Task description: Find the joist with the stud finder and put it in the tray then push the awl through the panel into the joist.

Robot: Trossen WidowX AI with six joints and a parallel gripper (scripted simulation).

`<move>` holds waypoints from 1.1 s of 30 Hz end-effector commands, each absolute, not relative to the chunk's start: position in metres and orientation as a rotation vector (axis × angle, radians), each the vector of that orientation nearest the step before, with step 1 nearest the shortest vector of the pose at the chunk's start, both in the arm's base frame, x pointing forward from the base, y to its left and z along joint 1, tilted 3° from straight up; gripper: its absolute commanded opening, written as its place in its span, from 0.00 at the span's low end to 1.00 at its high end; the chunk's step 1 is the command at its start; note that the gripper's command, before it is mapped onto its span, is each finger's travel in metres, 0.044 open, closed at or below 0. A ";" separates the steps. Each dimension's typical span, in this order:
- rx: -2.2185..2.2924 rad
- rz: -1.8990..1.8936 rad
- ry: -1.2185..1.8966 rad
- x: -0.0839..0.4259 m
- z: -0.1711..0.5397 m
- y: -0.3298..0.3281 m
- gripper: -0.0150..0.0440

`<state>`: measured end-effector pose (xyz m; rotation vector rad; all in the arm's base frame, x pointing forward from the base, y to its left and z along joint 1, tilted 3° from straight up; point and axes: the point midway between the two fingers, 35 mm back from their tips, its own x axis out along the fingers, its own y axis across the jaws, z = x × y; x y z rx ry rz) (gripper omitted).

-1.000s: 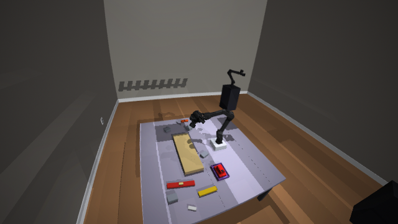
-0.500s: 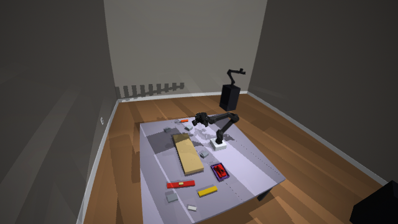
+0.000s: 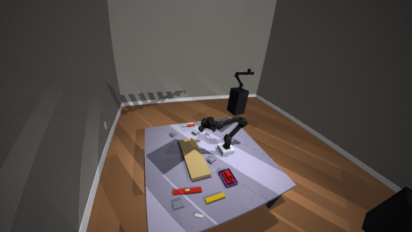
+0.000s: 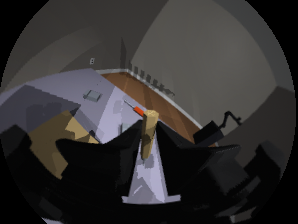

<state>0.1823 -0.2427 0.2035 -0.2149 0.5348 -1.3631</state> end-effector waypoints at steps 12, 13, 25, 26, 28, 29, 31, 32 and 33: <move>-0.339 -0.793 0.851 0.249 0.159 -0.244 0.25; -0.344 -0.752 0.865 0.253 0.156 -0.243 0.25; -0.357 -0.261 0.942 0.288 0.122 -0.222 0.25; -0.355 -0.221 0.941 0.291 0.120 -0.220 0.25; -0.350 -0.143 0.934 0.295 0.116 -0.216 0.25; -0.347 -0.105 0.929 0.297 0.115 -0.213 0.25; -0.339 -0.030 0.915 0.301 0.112 -0.209 0.25; -0.334 0.006 0.906 0.303 0.111 -0.206 0.25; -0.329 0.042 0.896 0.305 0.110 -0.204 0.25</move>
